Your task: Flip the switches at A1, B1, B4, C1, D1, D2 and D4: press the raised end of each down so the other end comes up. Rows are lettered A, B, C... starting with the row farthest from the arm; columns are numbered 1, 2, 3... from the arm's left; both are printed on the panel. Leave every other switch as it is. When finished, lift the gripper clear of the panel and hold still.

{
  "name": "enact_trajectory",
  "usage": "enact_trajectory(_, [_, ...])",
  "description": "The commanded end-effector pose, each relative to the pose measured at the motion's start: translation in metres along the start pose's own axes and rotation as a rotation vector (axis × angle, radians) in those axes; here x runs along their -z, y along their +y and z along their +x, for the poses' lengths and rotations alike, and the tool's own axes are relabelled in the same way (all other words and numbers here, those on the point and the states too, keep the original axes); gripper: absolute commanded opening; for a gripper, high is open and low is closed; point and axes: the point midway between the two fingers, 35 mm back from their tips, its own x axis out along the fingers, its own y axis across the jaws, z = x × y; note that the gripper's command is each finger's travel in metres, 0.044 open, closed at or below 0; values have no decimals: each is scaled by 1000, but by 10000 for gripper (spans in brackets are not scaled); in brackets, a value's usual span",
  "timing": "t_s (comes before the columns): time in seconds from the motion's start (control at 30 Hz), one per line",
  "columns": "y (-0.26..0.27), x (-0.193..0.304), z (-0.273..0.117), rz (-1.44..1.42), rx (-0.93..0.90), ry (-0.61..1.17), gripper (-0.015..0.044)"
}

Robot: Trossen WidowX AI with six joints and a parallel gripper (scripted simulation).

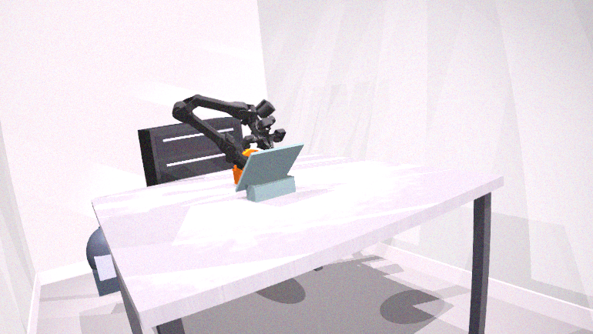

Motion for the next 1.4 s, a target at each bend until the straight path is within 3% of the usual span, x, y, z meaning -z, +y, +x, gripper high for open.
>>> enact_trajectory(0.0, [-2, 6, 23, -13, 16, -8, 0])
enact_trajectory(1.37, [-4, 6, 52, -13, 20, -13, 0])
